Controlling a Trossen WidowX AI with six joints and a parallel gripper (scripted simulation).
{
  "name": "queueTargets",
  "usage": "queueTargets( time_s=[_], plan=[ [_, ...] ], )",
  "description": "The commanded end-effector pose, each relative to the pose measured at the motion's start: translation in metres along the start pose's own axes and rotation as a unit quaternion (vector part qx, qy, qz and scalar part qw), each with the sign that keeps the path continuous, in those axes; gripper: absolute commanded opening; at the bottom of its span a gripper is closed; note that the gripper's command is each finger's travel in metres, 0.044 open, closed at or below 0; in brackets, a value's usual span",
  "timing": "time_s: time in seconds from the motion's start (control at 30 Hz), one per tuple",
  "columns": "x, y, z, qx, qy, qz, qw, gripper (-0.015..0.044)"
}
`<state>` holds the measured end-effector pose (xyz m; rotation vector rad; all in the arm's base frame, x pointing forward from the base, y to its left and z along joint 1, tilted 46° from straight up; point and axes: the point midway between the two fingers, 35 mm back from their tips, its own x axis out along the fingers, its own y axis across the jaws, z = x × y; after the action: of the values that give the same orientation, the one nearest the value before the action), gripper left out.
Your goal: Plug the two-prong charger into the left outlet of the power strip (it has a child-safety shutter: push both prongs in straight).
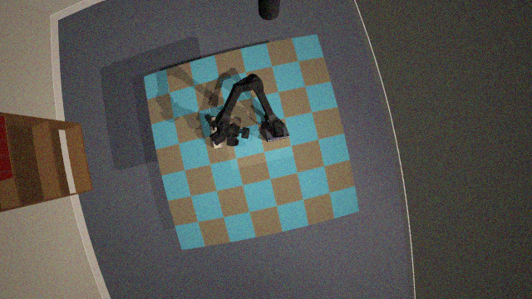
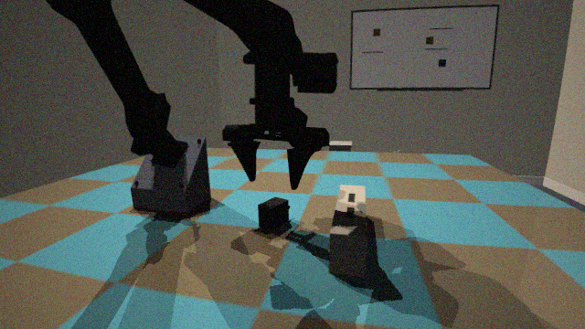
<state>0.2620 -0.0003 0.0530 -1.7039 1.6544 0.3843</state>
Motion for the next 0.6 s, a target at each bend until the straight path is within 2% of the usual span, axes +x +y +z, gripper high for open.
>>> queueTargets(
  time_s=[0.0, 0.57],
  plan=[
    [0.002, 0.0, -0.001, 0.004, 0.01, 0.003, 1.0, 0.044],
    [0.02, -0.001, 0.0, 0.004, 0.01, 0.003, 1.0, 0.044]
  ],
)
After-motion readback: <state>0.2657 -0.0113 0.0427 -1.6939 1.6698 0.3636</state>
